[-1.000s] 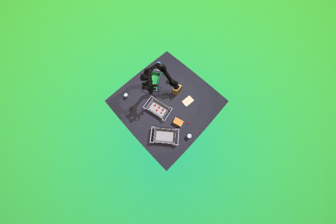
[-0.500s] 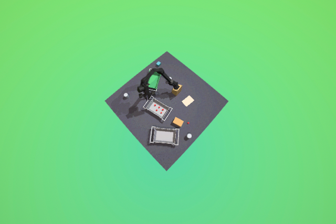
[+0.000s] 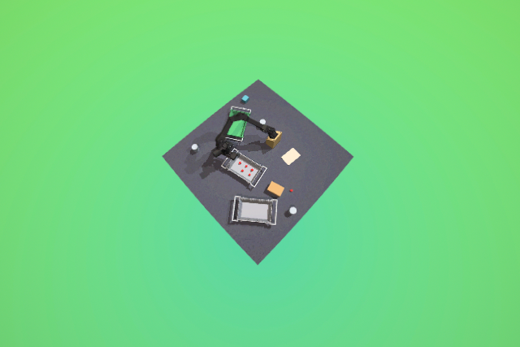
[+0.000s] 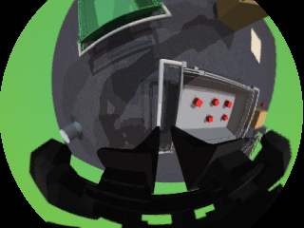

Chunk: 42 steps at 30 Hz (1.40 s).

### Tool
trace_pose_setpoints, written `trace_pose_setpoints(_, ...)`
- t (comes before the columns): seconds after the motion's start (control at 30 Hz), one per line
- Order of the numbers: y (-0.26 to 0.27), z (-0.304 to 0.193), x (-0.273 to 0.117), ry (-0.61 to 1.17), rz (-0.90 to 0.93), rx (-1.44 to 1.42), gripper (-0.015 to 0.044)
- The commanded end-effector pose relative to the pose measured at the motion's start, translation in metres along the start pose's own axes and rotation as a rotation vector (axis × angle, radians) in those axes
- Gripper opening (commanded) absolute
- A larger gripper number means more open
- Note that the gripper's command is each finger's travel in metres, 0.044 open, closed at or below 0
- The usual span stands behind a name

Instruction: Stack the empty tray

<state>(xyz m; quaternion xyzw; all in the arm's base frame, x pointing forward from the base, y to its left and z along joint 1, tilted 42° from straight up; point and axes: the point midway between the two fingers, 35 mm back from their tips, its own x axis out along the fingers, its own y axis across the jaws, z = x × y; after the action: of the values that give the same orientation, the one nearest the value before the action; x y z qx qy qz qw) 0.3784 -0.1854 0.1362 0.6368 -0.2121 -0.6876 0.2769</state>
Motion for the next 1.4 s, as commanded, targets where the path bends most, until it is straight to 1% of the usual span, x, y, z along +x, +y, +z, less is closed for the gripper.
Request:
trace_pose_setpoints(0.0, 0.003, 0.002, 0.005, -0.019, 0.026, 0.060, 0.0081)
trace_pose_setpoints(0.13, 0.003, 0.002, 0.006, -0.019, 0.025, 0.060, 0.0081)
trace_pose_setpoints(0.23, 0.004, 0.001, 0.014, -0.019, 0.025, 0.061, 0.0081)
trace_pose_setpoints(0.5, 0.005, 0.002, 0.056, -0.019, 0.027, 0.061, 0.0081)
trace_pose_setpoints(0.6, 0.005, 0.003, 0.065, -0.019, 0.028, 0.060, 0.0081)
trace_pose_setpoints(0.73, 0.003, 0.003, 0.062, -0.019, 0.028, 0.060, 0.0081)
trace_pose_setpoints(0.9, -0.008, 0.002, 0.042, -0.019, 0.026, 0.060, 0.0081)
trace_pose_setpoints(1.03, -0.019, 0.001, 0.035, -0.019, 0.026, 0.060, 0.0081)
trace_pose_setpoints(1.23, -0.036, 0.000, 0.031, -0.019, 0.025, 0.060, 0.0081)
trace_pose_setpoints(1.37, -0.052, -0.001, 0.036, -0.020, 0.024, 0.060, 0.0081)
